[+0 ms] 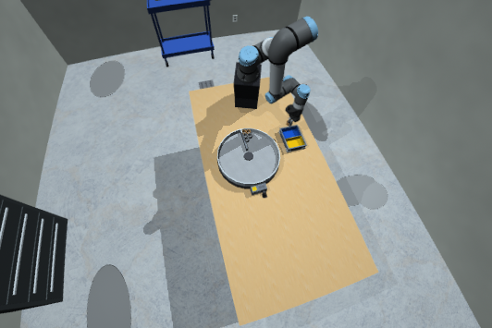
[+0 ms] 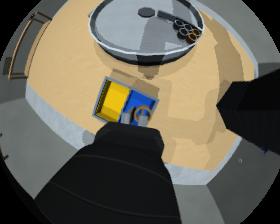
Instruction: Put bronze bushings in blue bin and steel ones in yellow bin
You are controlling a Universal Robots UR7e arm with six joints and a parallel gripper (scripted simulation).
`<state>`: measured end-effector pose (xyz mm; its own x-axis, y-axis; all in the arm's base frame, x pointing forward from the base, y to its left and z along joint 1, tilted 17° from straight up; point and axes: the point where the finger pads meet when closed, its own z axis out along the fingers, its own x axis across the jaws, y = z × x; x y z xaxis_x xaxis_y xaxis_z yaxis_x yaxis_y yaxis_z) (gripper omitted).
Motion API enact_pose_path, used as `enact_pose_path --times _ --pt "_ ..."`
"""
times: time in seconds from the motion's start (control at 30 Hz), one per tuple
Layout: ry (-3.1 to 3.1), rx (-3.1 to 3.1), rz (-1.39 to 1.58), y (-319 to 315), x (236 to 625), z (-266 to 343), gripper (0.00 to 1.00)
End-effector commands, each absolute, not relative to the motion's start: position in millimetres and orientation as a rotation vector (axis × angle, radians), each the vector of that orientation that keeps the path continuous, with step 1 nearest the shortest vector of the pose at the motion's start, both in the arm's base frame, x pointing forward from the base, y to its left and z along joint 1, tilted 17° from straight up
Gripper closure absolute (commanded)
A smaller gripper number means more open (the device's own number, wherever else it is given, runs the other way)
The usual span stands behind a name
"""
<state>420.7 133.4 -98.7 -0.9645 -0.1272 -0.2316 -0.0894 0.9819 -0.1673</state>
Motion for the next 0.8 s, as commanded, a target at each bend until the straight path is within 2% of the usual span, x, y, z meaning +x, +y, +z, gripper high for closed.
enact_pose_path --times 0.0,0.27,0.77 --pt "2.884 -0.159 -0.228 134 421 -99 1.0" --pt "2.884 -0.159 -0.227 134 421 -98 1.0" --pt "2.884 -0.159 -0.227 126 435 -151 1.0"
